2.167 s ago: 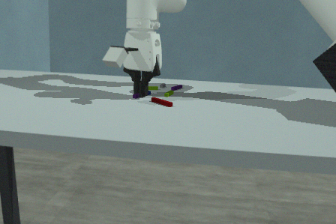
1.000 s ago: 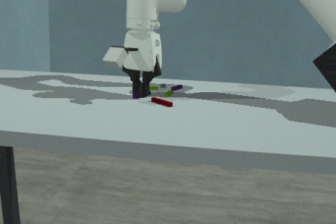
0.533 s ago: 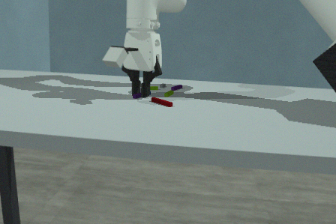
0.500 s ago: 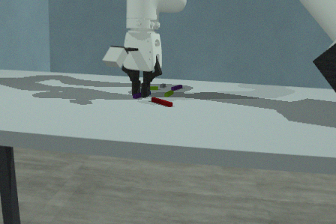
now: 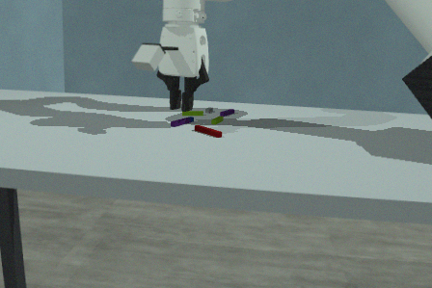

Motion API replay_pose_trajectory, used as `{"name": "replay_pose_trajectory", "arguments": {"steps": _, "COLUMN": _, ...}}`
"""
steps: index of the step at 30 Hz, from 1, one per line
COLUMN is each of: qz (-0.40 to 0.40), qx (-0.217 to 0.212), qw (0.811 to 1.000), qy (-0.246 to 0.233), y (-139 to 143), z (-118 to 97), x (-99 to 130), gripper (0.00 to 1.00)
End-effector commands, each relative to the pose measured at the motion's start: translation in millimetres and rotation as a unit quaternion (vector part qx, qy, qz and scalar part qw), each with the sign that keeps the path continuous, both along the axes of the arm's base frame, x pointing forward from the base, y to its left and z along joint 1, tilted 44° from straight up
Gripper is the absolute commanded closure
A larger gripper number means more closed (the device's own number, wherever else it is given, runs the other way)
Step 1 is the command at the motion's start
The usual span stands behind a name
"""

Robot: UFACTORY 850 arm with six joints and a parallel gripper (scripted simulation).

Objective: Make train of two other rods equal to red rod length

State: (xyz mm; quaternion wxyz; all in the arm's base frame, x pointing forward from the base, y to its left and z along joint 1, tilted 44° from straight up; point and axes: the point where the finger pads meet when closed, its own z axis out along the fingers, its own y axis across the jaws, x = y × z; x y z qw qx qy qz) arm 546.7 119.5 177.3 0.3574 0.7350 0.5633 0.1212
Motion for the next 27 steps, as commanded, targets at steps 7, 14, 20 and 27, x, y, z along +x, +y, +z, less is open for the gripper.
{"name": "replay_pose_trajectory", "arguments": {"steps": 7, "qz": 0.000, "qx": 0.000, "qw": 1.000, "qy": 0.000, "y": 20.9, "z": 38.6, "x": -30.6, "gripper": 0.76}}
{"name": "replay_pose_trajectory", "arguments": {"steps": 14, "qz": 0.000, "qx": 0.000, "qw": 1.000, "qy": 0.000, "y": 23.7, "z": 43.7, "x": -34.8, "gripper": 0.76}}
{"name": "replay_pose_trajectory", "arguments": {"steps": 20, "qz": 0.000, "qx": 0.000, "qw": 1.000, "qy": 0.000, "y": 23.8, "z": 43.9, "x": -34.9, "gripper": 0.00}}
{"name": "replay_pose_trajectory", "arguments": {"steps": 27, "qz": 0.000, "qx": 0.000, "qw": 1.000, "qy": 0.000, "y": 23.8, "z": 43.9, "x": -34.9, "gripper": 0.00}}
